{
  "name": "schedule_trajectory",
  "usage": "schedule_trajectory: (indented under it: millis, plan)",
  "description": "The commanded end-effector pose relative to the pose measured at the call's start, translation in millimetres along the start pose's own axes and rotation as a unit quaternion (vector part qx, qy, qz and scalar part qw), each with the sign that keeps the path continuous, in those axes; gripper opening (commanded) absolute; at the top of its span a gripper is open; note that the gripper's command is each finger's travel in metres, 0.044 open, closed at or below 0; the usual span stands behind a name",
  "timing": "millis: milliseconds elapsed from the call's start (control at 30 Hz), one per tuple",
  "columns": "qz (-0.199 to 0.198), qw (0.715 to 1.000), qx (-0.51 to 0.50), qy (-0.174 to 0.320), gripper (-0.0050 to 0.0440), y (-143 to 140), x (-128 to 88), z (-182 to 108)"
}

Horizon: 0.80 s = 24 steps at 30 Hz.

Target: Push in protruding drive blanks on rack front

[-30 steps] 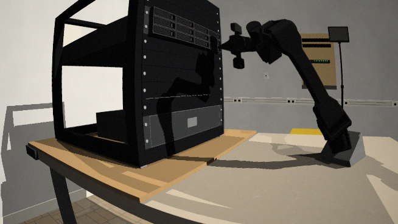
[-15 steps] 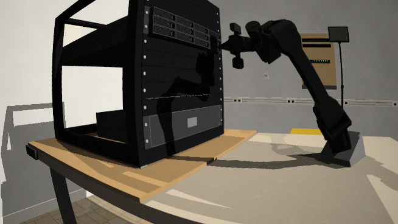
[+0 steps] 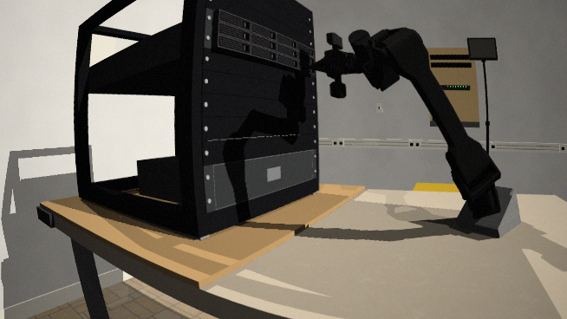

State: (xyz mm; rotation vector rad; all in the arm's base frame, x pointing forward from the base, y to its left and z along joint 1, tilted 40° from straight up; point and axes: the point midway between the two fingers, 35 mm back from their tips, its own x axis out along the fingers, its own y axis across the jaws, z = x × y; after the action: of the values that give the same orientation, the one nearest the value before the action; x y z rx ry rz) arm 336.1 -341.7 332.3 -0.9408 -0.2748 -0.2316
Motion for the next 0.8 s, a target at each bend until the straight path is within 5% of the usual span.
schedule_trajectory:
  millis: [0,767]
  plan:
    - [-0.006,1.0,-0.012,-0.005,-0.005,-7.6,3.1,5.3]
    - [-0.006,1.0,-0.012,-0.005,-0.005,-7.8,6.7,5.4]
